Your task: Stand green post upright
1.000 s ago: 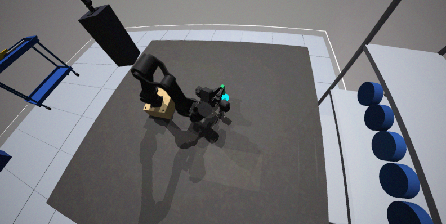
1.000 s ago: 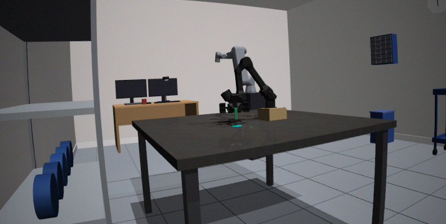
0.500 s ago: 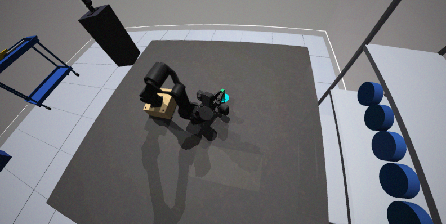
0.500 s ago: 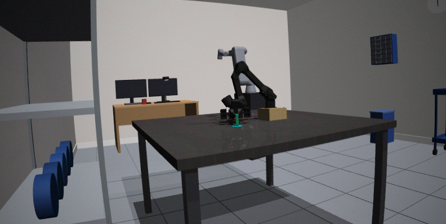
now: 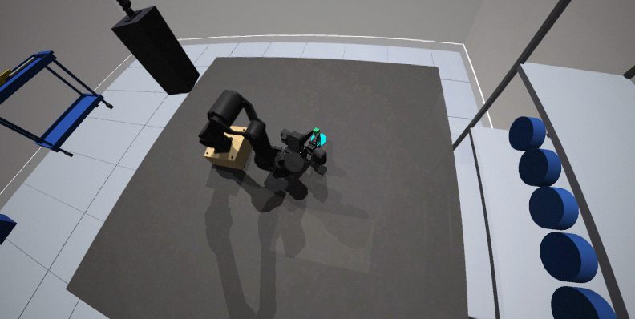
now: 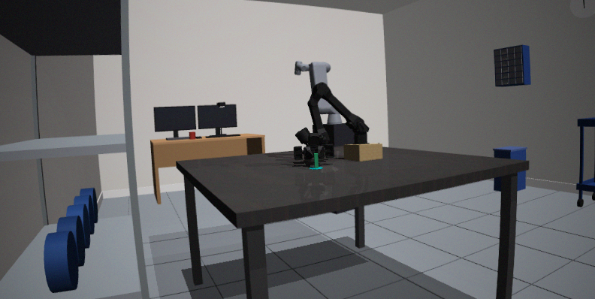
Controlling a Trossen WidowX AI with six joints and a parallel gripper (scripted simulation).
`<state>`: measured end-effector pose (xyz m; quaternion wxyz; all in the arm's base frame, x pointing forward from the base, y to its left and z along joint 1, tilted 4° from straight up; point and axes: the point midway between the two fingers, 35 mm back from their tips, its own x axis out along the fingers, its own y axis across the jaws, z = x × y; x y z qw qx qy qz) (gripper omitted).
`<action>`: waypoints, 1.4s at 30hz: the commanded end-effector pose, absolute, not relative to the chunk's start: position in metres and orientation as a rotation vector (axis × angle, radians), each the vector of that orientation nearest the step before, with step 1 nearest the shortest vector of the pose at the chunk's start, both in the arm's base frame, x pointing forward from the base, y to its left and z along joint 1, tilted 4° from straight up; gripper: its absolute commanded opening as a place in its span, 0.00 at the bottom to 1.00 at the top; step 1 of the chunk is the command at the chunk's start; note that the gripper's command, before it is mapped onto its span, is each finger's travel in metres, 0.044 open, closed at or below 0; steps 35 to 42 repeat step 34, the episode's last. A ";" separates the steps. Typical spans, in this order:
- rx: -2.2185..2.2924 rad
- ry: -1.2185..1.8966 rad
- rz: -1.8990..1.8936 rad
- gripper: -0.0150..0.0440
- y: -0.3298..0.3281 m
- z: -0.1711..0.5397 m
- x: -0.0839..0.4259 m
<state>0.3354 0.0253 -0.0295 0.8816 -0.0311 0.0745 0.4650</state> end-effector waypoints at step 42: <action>-0.075 0.204 0.947 0.93 0.030 0.056 0.357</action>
